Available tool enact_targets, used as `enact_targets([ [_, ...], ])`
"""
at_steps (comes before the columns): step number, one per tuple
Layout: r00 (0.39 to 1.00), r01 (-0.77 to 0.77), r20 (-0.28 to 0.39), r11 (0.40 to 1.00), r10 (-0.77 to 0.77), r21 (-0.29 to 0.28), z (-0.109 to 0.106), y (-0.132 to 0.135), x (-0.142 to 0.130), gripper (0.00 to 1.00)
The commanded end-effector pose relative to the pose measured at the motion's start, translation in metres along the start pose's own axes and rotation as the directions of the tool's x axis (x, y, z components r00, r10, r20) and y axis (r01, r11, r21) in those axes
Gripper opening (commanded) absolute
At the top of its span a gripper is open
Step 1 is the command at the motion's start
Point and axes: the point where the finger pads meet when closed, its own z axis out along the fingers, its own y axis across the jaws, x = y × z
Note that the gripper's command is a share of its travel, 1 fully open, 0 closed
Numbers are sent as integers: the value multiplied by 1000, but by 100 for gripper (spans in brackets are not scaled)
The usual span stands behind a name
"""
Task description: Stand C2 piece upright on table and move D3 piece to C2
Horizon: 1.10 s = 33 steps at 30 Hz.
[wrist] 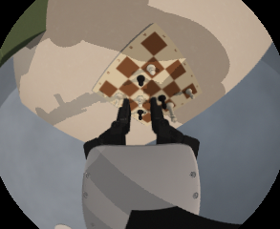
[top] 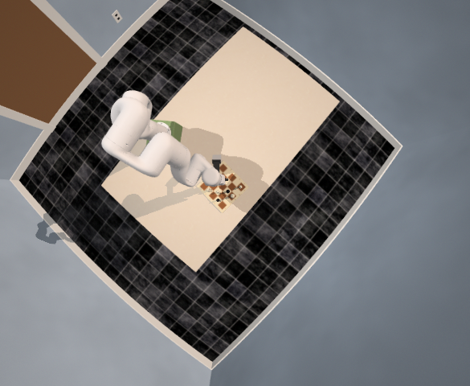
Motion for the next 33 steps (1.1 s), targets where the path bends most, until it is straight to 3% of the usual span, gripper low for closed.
enact_targets([
  [1,1000,-1,2,1000,1,-3,-1,1,-1,34],
  [33,1000,-16,1,1000,16,-3,32,2,1,34],
])
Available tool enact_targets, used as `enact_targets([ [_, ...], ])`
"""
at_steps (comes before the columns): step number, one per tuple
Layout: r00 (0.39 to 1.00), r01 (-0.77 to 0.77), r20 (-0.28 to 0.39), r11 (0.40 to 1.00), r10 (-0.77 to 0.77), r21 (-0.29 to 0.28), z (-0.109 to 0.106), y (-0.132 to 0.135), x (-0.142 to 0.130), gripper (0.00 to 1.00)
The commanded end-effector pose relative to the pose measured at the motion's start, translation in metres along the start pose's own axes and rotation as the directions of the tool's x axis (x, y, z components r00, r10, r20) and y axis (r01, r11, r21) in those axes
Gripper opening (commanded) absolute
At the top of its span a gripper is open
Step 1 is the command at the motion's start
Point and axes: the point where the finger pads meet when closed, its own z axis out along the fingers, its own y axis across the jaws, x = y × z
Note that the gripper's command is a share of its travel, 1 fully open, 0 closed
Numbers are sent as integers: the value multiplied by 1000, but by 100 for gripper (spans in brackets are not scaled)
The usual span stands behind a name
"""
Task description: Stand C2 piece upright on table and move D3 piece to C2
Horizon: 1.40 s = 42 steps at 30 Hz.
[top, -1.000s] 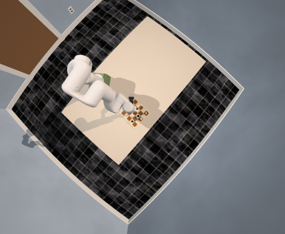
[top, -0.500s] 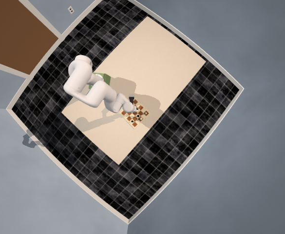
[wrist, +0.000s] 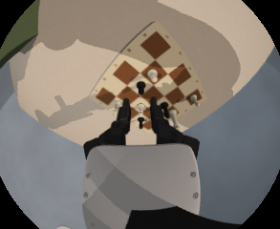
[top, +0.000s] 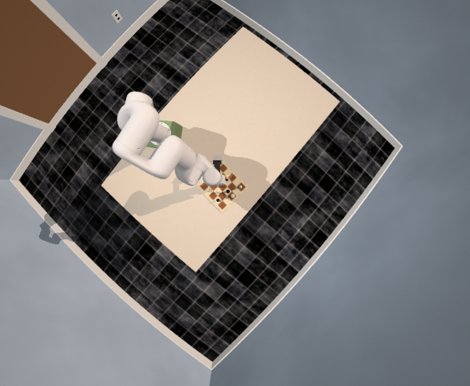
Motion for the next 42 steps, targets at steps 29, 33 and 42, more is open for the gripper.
enact_targets([
  [29,1000,0,1,1000,0,-4,23,2,0,34],
  [33,1000,0,1,1000,0,-4,23,2,0,34],
  [42,1000,0,1,1000,0,-4,23,2,0,34],
])
